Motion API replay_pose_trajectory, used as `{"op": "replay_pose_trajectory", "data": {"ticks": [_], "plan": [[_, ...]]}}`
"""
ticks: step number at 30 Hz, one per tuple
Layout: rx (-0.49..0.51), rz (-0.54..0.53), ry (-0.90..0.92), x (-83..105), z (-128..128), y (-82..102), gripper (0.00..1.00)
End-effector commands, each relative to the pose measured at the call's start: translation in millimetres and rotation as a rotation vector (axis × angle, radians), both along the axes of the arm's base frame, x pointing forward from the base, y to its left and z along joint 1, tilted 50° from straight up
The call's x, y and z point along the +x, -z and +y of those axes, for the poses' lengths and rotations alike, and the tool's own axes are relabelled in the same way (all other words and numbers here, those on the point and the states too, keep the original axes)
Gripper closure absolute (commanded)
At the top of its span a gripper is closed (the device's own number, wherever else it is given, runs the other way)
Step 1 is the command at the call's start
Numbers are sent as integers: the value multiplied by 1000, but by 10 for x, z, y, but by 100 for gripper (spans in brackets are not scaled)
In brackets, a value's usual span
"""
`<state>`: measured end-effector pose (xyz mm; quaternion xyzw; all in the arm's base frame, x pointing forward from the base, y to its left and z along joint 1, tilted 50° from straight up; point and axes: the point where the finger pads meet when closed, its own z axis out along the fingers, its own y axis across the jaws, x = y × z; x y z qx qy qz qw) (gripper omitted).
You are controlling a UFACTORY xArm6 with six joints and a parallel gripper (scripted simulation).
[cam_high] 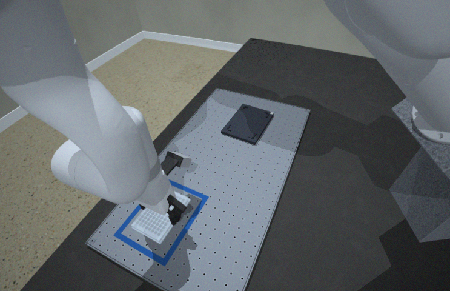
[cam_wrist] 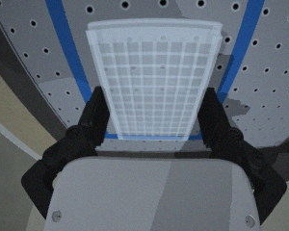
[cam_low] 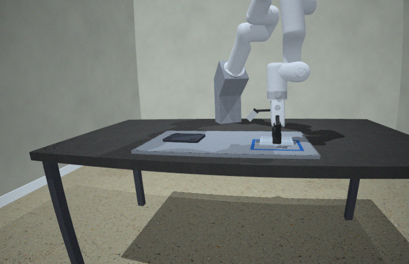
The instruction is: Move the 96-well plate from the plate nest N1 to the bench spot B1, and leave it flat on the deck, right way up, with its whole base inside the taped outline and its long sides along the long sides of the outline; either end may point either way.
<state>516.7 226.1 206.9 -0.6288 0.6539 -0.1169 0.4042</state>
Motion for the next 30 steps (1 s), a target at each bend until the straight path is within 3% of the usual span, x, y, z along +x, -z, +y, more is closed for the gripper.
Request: {"op": "replay_pose_trajectory", "data": {"ticks": [1, 30], "plan": [[1, -5, 1, 8, 4, -5, 100], [1, -5, 1, 36, 19, 21, 100]]}}
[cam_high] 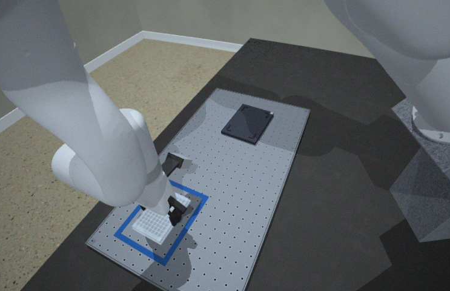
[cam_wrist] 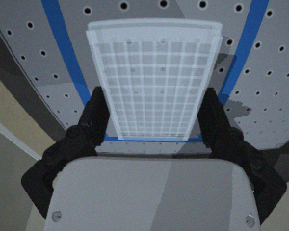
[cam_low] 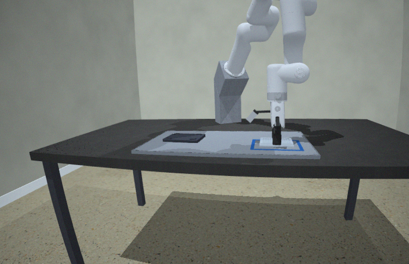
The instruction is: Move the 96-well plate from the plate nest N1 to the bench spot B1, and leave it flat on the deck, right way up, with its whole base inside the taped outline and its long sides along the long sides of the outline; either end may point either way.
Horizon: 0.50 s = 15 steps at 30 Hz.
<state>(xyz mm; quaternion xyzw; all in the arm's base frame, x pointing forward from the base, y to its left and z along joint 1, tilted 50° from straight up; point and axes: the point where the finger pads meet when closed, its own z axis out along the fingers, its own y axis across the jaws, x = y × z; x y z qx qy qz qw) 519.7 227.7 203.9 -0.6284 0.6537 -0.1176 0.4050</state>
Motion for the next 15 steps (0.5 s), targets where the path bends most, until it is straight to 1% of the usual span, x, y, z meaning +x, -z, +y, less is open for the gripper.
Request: {"op": "replay_pose_trajectory", "data": {"ticks": [1, 11, 12, 15], "plan": [[1, -3, 1, 7, 4, -7, 100], [1, -3, 1, 16, 8, 1, 100], [1, -3, 1, 21, 11, 5, 0], [1, -3, 1, 21, 11, 5, 0]]}}
